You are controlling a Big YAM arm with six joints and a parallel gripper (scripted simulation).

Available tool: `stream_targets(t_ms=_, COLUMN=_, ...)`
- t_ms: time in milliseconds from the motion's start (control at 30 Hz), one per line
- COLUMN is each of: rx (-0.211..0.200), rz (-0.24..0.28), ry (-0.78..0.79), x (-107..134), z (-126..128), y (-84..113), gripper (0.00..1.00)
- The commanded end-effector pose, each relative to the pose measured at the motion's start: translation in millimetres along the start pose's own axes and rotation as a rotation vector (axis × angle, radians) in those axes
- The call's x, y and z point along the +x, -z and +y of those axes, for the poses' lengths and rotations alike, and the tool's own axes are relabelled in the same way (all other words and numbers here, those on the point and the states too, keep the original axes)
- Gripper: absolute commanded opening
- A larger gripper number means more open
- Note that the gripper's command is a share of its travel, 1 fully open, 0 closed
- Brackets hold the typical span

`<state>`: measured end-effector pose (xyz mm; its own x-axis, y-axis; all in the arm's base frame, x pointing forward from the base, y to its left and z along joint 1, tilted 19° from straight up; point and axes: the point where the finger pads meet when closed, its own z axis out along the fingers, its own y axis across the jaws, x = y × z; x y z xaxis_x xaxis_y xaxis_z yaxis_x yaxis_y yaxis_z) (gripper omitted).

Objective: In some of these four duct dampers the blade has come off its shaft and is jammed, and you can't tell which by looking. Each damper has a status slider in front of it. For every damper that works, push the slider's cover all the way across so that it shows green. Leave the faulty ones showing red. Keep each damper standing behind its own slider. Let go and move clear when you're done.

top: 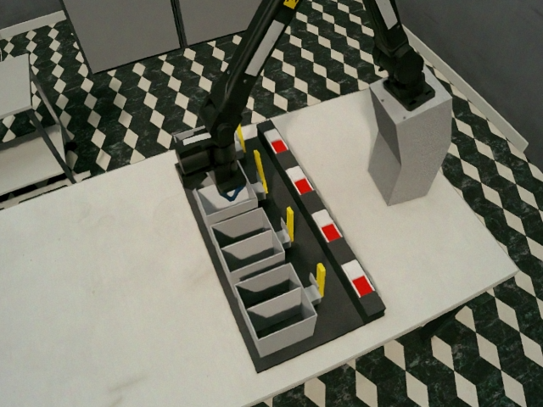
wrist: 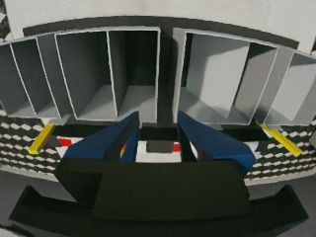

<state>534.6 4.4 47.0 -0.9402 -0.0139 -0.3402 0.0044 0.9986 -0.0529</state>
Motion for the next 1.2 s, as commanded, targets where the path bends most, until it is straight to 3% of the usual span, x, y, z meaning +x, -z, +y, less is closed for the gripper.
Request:
stream_targets(t_ms=0, rx=-0.005, rz=0.002, ry=-0.043, x=-12.6, z=40.8, y=-2.7, gripper=0.36)
stream_targets(t_ms=100, rx=-0.005, rz=0.001, ry=-0.042, x=-9.5, z=77.7, y=-1.1, gripper=0.36)
stream_targets(t_ms=167, rx=-0.006, rz=0.001, ry=-0.042, x=-8.7, z=84.8, y=-0.7, gripper=0.36)
stream_targets(t_ms=233, rx=0.003, rz=0.002, ry=-0.066, x=-10.4, z=71.4, y=-2.1, gripper=0.36)
stream_targets(t_ms=467, rx=0.002, rz=0.005, ry=-0.065, x=-8.5, z=71.4, y=-2.9, gripper=0.36)
stream_targets(t_ms=533, rx=-0.008, rz=0.003, ry=-0.042, x=-7.0, z=85.2, y=-1.5, gripper=0.36)
stream_targets(t_ms=767, rx=0.0, rz=0.004, ry=-0.058, x=-8.7, z=72.8, y=-2.8, gripper=0.36)
stream_targets(t_ms=1167, rx=-0.004, rz=0.003, ry=-0.047, x=-7.8, z=79.4, y=-2.1, gripper=0.36)
